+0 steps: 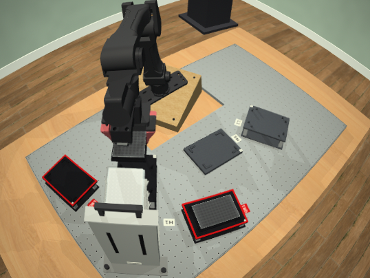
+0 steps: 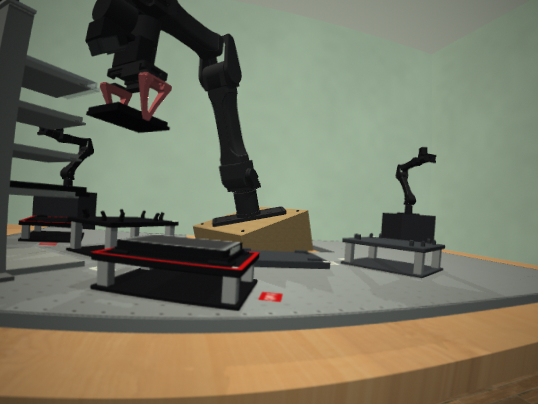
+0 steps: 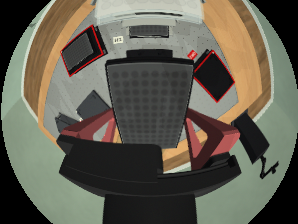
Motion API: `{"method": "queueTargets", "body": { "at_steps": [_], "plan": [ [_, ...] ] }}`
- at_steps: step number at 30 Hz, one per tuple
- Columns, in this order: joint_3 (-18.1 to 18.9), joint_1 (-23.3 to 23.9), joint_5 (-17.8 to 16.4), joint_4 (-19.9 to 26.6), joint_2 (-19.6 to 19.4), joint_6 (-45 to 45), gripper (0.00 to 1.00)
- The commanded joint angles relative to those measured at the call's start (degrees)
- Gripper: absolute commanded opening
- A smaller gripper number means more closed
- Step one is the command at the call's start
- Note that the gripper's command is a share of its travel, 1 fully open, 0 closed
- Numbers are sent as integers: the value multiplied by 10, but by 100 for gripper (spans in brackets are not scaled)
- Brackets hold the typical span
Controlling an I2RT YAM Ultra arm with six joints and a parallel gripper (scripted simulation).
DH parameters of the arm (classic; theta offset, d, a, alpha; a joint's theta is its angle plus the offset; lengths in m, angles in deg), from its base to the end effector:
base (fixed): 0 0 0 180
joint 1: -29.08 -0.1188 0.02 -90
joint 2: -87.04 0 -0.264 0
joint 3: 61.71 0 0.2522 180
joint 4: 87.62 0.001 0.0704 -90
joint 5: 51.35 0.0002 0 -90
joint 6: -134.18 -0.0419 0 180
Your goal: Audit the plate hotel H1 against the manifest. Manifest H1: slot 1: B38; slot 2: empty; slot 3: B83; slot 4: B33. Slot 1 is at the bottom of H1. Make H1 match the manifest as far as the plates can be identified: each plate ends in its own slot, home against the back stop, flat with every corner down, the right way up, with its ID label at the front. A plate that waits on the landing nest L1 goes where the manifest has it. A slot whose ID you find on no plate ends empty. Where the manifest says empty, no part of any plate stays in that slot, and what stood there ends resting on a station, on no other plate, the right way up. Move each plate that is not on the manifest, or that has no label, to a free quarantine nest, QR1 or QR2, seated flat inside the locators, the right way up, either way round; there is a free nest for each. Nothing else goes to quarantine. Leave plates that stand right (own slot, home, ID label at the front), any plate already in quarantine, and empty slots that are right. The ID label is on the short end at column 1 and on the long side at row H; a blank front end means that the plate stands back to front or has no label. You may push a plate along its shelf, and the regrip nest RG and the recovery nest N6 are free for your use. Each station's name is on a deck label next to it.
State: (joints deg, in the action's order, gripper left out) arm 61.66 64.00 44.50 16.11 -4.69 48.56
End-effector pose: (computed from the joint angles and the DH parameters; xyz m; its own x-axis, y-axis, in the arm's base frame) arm 0.2252 -0.1612 0.4083 -0.8234 0.4822 -0.2992 0.5338 0.8370 -0.1202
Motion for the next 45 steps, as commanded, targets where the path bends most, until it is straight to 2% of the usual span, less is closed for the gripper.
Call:
{"method": "queueTargets", "body": {
  "at_steps": [1,10,14,24,26,41,45],
  "plan": [
    [4,0,0,0,4,2,86],
    [4,0,0,0,4,2,86],
    [-34,2,-1,-5,14,4,86],
    [-103,8,-3,-69,20,10,86],
    [-103,8,-3,-69,20,10,86],
    [-190,16,-5,-159,17,17,86],
    [-201,17,-5,-171,16,18,86]
  ]
}}
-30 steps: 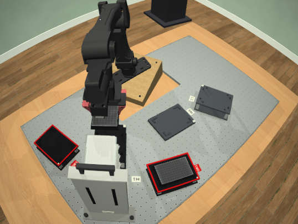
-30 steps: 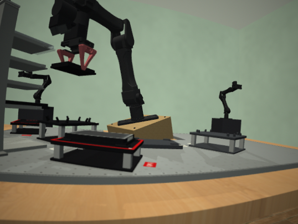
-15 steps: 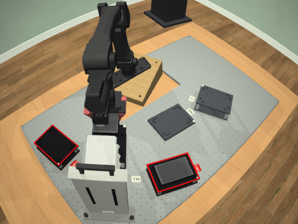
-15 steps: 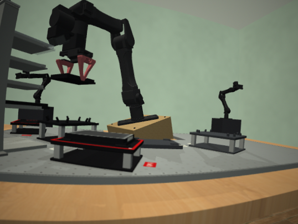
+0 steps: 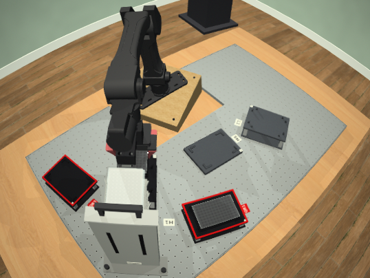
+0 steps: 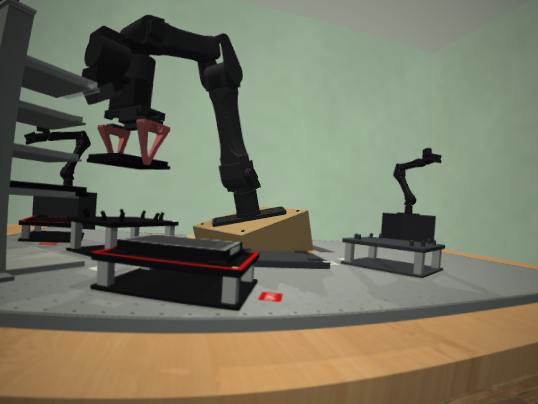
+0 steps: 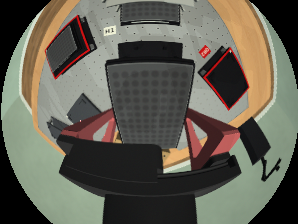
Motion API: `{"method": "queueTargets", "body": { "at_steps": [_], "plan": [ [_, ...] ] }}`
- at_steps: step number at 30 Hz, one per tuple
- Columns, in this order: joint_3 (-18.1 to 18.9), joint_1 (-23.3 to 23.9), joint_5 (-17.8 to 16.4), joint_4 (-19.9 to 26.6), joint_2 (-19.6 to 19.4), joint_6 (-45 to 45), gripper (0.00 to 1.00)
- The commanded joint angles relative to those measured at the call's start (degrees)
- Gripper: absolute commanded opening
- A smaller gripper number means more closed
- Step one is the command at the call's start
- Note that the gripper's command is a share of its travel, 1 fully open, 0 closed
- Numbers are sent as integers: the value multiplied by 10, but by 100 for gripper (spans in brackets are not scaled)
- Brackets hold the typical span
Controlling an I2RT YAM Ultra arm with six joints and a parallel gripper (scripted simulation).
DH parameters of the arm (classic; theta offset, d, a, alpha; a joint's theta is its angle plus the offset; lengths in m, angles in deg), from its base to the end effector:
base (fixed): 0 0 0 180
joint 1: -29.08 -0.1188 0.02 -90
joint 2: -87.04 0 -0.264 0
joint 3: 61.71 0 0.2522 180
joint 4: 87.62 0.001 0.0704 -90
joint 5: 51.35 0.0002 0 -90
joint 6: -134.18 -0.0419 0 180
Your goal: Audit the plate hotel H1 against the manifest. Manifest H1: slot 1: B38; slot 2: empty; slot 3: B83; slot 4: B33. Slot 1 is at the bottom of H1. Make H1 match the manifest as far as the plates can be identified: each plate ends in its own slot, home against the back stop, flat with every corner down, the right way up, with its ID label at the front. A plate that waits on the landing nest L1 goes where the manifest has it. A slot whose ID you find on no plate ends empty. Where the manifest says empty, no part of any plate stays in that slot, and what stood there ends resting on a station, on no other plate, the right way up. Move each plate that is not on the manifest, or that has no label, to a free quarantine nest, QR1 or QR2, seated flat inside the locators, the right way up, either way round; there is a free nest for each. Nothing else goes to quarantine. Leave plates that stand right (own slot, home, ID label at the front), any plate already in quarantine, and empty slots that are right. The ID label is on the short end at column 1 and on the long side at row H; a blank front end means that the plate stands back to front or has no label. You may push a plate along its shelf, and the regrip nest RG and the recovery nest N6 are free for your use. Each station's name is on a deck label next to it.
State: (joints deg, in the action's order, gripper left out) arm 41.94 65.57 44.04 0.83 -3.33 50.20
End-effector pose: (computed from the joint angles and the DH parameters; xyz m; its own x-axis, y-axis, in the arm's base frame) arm 0.2360 -0.1782 0.3323 -0.8370 0.4893 -0.2450 0.5265 0.8421 -0.1171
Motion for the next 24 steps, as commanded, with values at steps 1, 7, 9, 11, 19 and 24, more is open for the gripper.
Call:
{"method": "queueTargets", "body": {
  "at_steps": [1,7,9,11,19,24],
  "plan": [
    [-9,2,-1,-24,2,3,86],
    [-40,5,-1,-59,-2,5,86],
    [-50,6,-2,-71,-4,6,86],
    [-51,6,-2,-74,-5,7,86],
    [-52,6,-2,-74,-4,7,86],
    [-55,6,-2,-75,-2,7,86]
  ]
}}
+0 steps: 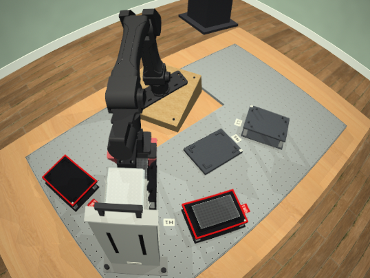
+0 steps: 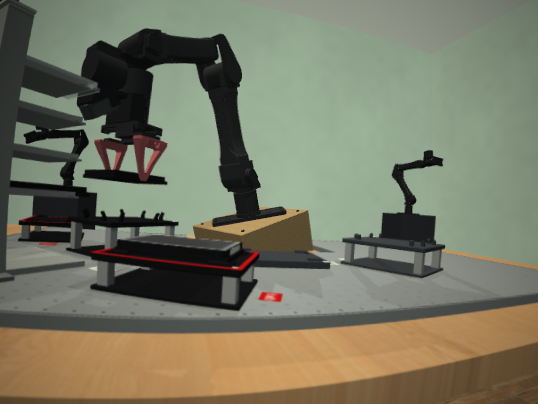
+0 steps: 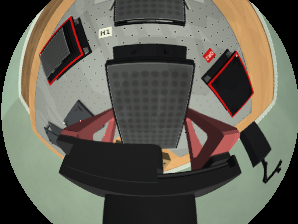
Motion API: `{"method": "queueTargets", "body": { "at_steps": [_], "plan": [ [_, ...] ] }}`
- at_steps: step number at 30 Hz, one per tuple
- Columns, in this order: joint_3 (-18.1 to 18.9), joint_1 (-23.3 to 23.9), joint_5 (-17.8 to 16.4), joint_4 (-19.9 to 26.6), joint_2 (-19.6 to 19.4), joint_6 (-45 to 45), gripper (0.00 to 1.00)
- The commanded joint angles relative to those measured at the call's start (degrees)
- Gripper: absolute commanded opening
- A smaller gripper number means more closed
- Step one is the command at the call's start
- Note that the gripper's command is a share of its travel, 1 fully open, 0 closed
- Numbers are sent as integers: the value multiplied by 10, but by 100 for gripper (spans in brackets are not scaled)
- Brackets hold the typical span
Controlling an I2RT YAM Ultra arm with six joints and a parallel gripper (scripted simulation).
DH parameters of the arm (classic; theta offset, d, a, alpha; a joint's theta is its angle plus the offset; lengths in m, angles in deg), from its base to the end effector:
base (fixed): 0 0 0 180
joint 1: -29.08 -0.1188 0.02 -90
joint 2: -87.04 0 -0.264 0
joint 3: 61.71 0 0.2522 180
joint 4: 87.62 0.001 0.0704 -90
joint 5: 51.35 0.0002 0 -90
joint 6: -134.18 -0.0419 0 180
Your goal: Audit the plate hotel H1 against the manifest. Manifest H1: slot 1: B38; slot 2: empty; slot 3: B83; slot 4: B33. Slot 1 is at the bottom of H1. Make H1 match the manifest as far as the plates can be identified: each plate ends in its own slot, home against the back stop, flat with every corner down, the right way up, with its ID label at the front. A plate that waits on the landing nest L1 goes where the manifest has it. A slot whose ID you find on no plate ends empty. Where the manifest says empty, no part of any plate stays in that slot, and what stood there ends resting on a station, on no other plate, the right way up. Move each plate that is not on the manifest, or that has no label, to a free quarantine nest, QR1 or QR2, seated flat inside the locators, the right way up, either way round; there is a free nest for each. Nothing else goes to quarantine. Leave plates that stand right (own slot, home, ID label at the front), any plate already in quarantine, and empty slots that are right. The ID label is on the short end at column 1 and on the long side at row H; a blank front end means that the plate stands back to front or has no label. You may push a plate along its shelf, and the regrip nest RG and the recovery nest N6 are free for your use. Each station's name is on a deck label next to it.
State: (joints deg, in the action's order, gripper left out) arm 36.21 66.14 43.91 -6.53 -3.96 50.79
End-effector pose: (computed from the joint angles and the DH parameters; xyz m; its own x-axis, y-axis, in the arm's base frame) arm 0.2420 -0.1863 0.3052 -0.8340 0.4862 -0.2608 0.5276 0.8411 -0.1190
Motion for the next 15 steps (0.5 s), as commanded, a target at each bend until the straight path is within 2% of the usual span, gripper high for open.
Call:
{"method": "queueTargets", "body": {
  "at_steps": [1,15],
  "plan": [
    [1,0,0,-1,5,1,86],
    [-3,0,0,-2,8,1,86]
  ]
}}
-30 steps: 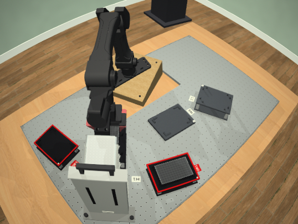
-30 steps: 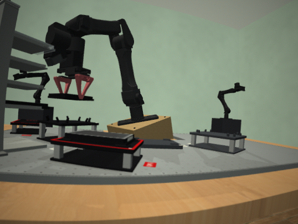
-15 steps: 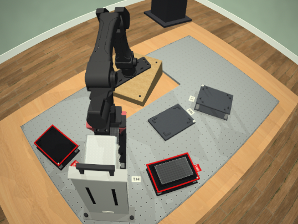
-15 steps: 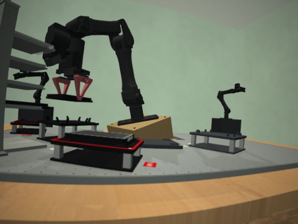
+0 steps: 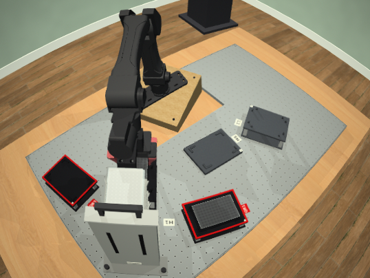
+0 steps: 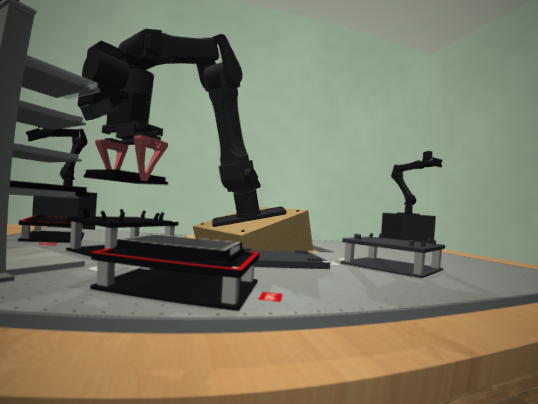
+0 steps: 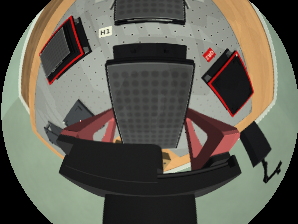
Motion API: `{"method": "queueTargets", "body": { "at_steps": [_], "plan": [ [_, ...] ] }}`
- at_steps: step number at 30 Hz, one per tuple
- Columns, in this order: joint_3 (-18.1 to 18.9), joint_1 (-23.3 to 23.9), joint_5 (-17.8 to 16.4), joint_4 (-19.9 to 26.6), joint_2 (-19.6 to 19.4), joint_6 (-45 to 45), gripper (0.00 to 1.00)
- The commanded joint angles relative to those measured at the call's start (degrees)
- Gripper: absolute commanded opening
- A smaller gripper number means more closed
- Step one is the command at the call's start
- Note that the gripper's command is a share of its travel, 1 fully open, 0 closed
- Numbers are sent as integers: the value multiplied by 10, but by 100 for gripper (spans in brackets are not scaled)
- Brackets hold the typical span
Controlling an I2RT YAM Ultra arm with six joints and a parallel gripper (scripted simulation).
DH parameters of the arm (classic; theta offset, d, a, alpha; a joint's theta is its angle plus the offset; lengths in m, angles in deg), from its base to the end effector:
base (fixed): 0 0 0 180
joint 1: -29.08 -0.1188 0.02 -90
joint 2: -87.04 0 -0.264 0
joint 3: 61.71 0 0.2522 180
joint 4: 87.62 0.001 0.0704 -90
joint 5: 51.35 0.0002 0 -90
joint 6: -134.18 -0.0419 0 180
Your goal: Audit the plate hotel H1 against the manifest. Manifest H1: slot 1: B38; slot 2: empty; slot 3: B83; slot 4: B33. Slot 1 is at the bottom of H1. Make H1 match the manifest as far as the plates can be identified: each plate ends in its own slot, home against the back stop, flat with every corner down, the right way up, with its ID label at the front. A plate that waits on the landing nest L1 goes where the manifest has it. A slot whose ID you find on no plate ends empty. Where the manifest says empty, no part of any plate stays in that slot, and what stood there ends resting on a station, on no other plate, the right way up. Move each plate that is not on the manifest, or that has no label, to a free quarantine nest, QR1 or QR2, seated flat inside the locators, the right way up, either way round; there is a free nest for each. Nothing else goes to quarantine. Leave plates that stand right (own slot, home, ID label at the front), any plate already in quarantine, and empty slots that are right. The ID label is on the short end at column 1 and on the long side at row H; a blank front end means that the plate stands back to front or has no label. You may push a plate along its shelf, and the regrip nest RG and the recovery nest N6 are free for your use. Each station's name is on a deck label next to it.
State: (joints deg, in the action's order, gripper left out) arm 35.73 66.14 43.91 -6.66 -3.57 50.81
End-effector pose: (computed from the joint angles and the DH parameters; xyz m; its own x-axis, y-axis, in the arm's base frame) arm 0.2406 -0.1853 0.3049 -0.8341 0.4858 -0.2614 0.5273 0.8413 -0.1192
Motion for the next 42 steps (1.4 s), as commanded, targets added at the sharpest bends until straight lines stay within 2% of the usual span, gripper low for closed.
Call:
{"method": "queueTargets", "body": {
  "at_steps": [1,42],
  "plan": [
    [1,0,0,-2,4,1,86],
    [-43,5,-2,-56,-6,5,86]
  ]
}}
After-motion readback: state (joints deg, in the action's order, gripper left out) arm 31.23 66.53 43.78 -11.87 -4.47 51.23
